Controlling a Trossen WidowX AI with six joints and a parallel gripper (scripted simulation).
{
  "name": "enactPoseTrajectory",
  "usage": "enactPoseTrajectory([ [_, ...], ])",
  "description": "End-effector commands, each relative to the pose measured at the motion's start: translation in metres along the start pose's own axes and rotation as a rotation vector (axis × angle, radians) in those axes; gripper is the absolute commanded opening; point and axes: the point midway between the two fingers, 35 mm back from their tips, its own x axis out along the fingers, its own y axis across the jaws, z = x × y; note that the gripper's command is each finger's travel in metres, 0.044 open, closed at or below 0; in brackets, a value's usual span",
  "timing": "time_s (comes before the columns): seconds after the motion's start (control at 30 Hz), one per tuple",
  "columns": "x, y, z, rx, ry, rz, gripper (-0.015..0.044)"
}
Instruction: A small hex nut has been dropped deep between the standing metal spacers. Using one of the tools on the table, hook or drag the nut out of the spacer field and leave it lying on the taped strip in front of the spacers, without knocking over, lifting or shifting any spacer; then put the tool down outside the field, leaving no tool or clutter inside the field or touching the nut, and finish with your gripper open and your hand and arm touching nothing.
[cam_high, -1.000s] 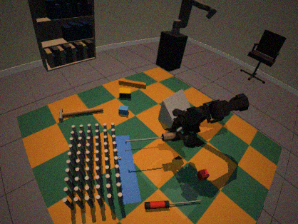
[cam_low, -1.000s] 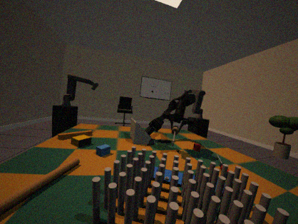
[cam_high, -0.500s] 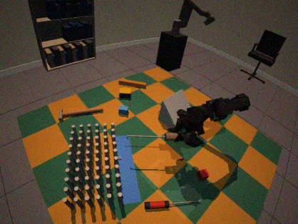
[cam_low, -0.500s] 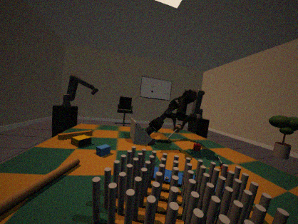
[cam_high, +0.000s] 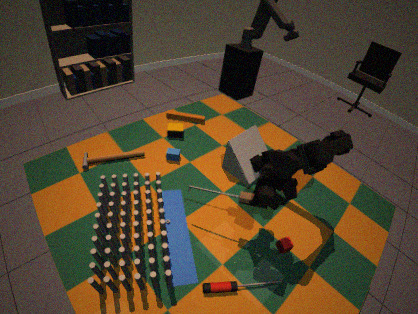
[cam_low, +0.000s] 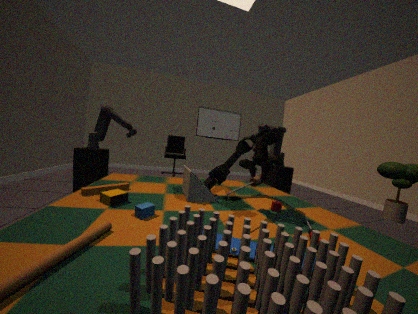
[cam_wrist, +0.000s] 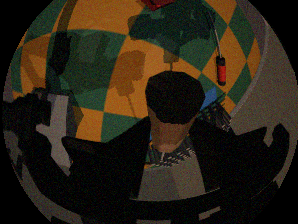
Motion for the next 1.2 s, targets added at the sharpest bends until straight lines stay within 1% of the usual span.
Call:
enactPoseTrajectory([
  [0.0,-0.004,-0.007,0.01,0.128,-0.024,-0.017,0.0],
  [0.4,-0.013,-0.021,0.035,0.485,-0.103,-0.022,0.0],
  [0.53,-0.004,-0.027,0.045,0.455,-0.111,-0.026,0.0],
  [0.73,-0.008,-0.031,0.053,0.585,-0.141,-0.025,0.0],
  [1.17,-0.024,-0.042,0.076,0.986,-0.233,0.01,0.0],
])
